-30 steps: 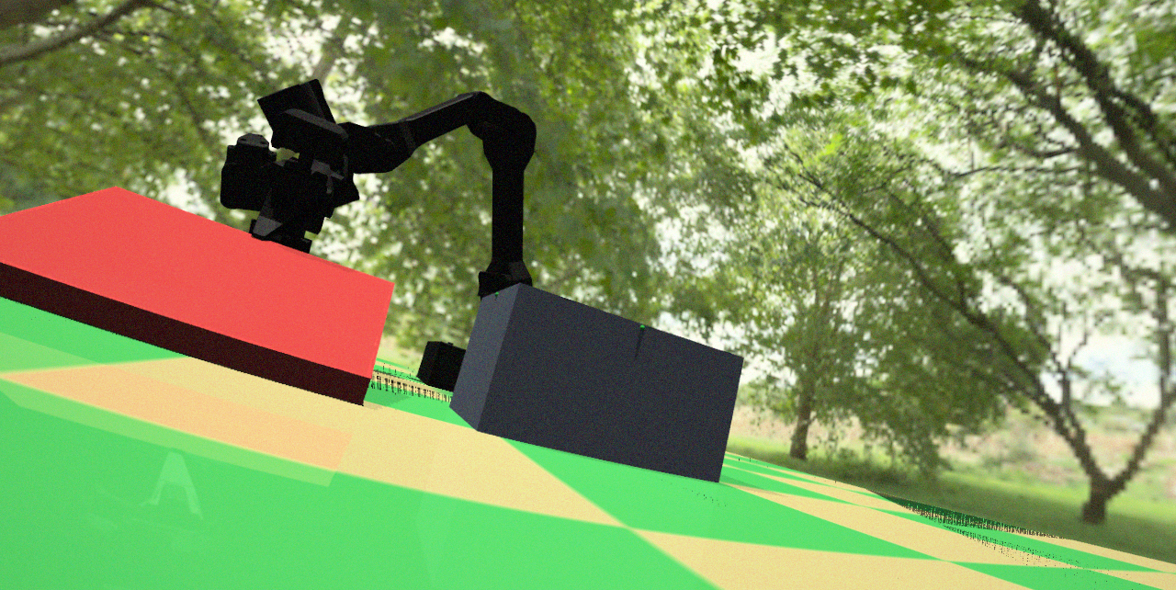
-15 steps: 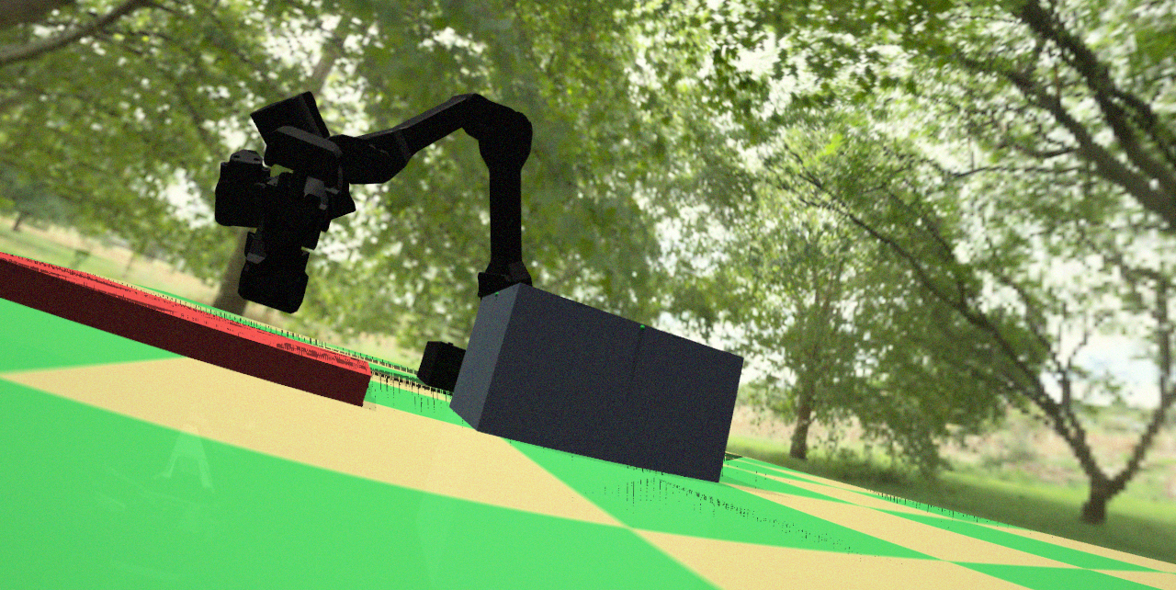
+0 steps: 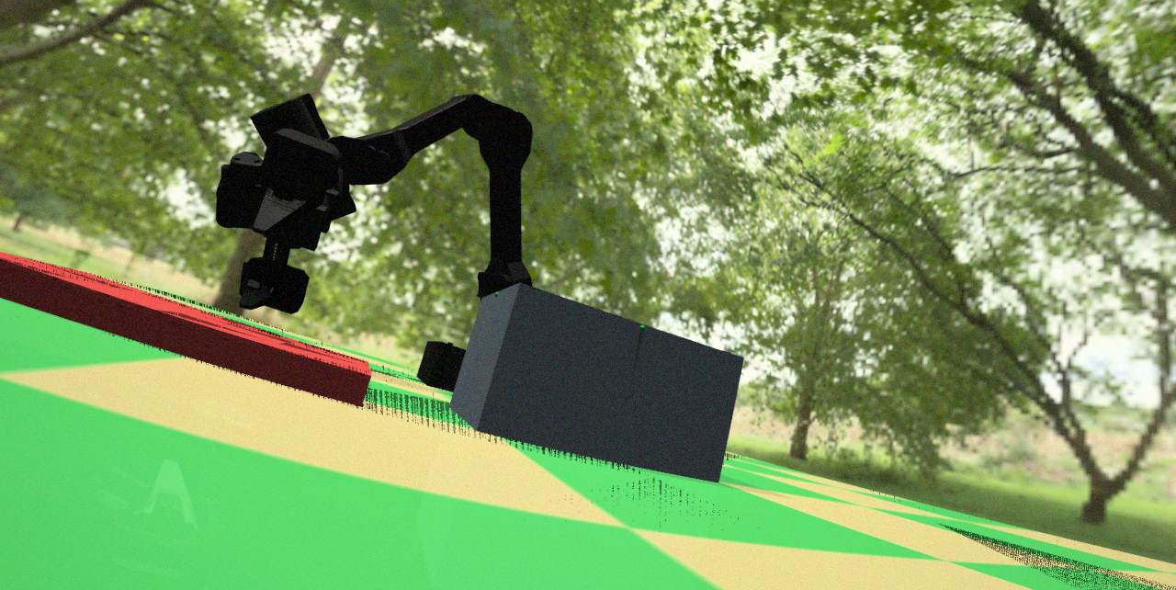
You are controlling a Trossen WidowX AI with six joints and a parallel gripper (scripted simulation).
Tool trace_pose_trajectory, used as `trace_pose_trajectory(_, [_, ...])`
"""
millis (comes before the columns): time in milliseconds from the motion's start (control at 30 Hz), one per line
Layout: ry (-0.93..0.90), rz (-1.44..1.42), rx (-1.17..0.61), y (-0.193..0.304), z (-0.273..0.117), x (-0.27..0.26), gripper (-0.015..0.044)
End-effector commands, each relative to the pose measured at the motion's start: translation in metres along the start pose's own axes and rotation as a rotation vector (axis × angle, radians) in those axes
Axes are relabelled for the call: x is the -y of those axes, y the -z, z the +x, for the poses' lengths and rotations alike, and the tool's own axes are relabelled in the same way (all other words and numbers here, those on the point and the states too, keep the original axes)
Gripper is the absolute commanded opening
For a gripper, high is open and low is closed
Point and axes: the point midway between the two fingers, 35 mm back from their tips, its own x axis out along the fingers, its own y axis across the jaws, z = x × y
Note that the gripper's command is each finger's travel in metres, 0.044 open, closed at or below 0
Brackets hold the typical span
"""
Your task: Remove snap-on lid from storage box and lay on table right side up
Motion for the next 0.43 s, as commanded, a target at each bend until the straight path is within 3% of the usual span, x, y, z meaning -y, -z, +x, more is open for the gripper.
trace_pose_trajectory(0, [-0.002, -0.003, 0.0, 0.0, -0.007, 0.003, 0.044])
trace_pose_trajectory(400, [0.0, -0.003, 0.0, 0.0, -0.025, 0.019, 0.044])
